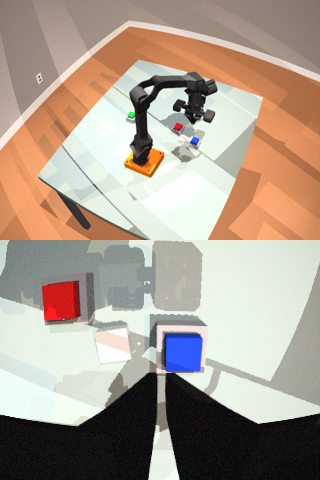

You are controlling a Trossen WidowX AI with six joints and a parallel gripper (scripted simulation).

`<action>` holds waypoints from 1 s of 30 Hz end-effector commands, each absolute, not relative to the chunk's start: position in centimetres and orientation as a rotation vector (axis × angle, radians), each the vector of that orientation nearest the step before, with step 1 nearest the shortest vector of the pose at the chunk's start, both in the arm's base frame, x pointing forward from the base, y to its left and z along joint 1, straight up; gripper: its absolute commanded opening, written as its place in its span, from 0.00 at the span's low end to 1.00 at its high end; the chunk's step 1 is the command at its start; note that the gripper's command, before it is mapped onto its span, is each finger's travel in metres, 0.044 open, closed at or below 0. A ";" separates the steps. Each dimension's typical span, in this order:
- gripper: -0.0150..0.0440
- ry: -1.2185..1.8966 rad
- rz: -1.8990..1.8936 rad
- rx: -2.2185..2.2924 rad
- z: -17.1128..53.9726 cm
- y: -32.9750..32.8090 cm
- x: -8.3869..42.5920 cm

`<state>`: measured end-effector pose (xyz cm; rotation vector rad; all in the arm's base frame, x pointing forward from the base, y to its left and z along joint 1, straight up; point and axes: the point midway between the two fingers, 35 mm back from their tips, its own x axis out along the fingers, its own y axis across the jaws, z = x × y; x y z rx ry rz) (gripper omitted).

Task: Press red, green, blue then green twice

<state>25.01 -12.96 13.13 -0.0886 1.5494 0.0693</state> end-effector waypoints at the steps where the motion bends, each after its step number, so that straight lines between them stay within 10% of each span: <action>1: 0.29 1.544 0.082 -0.098 13.4 -8.9 27.0; 30: 0.29 1.548 0.105 -0.074 11.1 21.4 21.4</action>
